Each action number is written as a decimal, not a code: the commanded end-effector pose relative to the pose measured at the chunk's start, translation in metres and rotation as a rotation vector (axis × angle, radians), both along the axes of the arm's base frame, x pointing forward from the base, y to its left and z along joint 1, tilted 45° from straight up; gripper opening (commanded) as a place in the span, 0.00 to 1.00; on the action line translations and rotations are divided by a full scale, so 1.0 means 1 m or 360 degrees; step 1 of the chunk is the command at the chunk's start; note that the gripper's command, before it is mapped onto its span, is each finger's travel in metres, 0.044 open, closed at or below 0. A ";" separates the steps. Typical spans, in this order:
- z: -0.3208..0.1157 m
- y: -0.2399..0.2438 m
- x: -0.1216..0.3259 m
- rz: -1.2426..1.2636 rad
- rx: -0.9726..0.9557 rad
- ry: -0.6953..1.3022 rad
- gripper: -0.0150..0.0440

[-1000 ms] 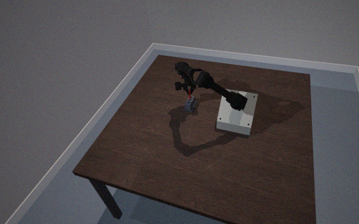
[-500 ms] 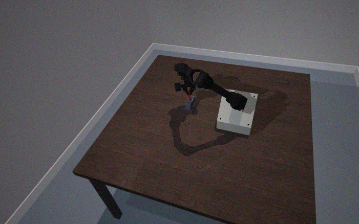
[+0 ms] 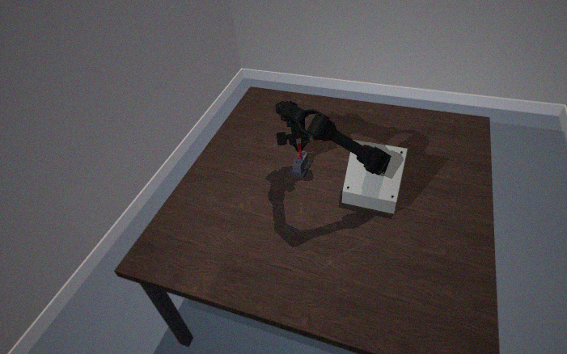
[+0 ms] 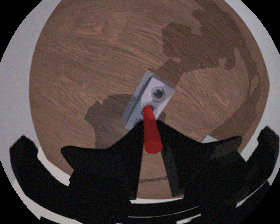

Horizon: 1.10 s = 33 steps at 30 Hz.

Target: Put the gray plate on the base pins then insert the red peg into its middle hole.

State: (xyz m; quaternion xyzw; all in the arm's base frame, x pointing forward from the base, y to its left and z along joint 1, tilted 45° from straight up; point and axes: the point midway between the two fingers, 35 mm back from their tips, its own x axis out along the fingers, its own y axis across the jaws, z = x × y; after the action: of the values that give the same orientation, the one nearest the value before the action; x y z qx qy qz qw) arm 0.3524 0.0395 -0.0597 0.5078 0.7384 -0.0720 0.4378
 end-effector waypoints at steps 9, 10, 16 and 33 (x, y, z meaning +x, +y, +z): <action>0.001 0.002 -0.001 0.0000 0.0000 -0.0003 0.25; 0.001 0.002 -0.001 0.0000 0.0000 -0.0003 0.25; 0.000 0.003 -0.001 0.0000 0.0000 -0.0003 0.25; -0.001 0.002 -0.001 0.0002 -0.0003 -0.0007 0.25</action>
State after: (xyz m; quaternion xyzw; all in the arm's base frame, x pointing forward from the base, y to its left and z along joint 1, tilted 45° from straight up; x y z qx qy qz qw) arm 0.3515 0.0417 -0.0602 0.5070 0.7378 -0.0713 0.4400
